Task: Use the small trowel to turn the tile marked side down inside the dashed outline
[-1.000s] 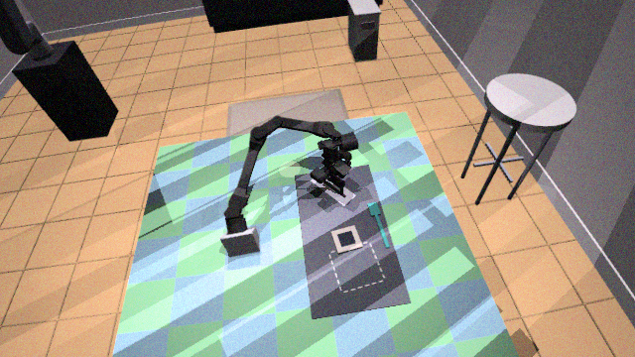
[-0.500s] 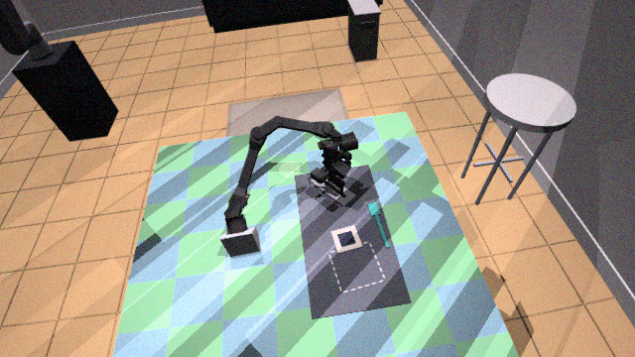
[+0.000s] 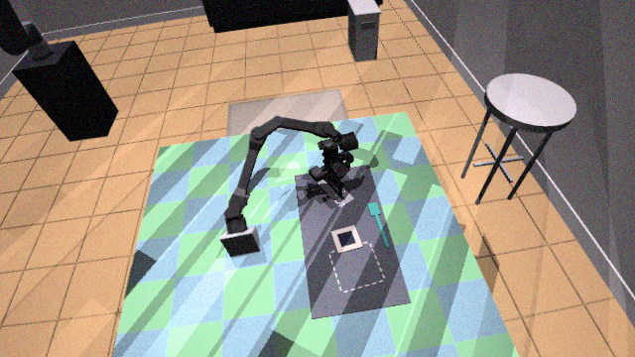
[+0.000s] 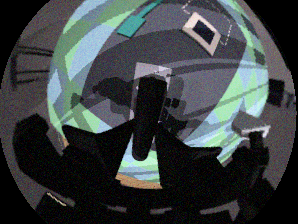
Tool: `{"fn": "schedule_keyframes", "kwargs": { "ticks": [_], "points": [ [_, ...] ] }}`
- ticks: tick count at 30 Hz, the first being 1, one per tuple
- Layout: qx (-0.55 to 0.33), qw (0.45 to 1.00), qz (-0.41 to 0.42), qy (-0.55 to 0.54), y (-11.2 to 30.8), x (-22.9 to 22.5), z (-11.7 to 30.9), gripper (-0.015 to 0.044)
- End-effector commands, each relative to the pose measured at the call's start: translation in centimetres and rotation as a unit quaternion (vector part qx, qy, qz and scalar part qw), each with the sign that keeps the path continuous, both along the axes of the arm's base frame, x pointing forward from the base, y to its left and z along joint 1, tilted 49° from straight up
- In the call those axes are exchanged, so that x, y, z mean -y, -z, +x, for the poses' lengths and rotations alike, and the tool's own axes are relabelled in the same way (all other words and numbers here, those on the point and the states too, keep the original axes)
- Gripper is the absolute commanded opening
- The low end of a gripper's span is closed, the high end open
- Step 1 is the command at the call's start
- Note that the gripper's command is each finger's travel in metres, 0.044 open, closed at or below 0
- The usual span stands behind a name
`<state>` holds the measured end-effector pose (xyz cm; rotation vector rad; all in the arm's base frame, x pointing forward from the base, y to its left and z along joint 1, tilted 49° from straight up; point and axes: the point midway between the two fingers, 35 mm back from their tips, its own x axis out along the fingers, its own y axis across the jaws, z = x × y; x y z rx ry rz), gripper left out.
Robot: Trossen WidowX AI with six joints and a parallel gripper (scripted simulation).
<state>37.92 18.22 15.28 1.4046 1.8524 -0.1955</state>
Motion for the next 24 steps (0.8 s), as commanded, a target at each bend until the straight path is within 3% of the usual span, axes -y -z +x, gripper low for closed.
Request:
{"fn": "schedule_keyframes", "kwargs": {
  "ticks": [1,24],
  "points": [
    [-0.05,0.998,-0.004,0.041,-0.01,-0.12,-0.12,0.013],
    [-0.294,0.921,-0.03,0.255,0.0,-0.11,-0.12,0.013]
  ]
}}
